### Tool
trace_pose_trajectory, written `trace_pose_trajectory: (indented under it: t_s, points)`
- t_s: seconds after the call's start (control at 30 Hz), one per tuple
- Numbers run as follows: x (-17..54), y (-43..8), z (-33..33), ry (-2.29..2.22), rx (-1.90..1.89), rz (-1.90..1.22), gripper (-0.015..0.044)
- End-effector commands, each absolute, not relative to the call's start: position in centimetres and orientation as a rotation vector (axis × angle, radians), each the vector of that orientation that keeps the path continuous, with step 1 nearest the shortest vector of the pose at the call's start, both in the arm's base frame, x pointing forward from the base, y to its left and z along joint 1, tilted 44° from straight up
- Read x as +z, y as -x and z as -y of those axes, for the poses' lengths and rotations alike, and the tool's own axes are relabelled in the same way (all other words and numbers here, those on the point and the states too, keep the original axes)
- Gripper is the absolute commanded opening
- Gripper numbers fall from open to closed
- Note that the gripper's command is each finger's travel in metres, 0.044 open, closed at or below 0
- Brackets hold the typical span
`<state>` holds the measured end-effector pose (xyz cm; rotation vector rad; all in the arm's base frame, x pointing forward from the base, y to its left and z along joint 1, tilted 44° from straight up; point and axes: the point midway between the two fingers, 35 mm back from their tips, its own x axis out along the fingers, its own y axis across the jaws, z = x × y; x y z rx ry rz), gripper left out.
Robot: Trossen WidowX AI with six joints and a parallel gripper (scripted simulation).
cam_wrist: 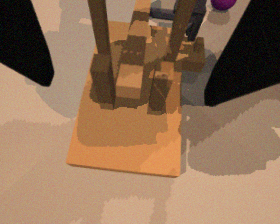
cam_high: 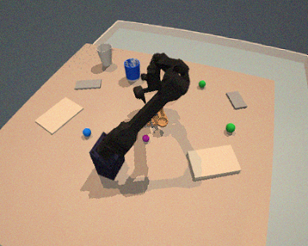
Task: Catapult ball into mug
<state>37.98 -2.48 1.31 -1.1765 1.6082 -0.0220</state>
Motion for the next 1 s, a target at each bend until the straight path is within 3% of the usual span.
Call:
trace_pose_trajectory:
  t_s: [0.0,0.53,0.9,0.97]
  points:
    - [0.7,-37.9,3.1,1.183,-0.021,-1.613,0.0440]
    - [-0.8,-37.9,4.6,1.185,-0.023,-1.613,0.0440]
    - [-0.6,-38.1,4.4,1.178,-0.024,-1.610,0.0151]
    - [-0.6,-38.1,4.4,1.178,-0.024,-1.610,0.0138]
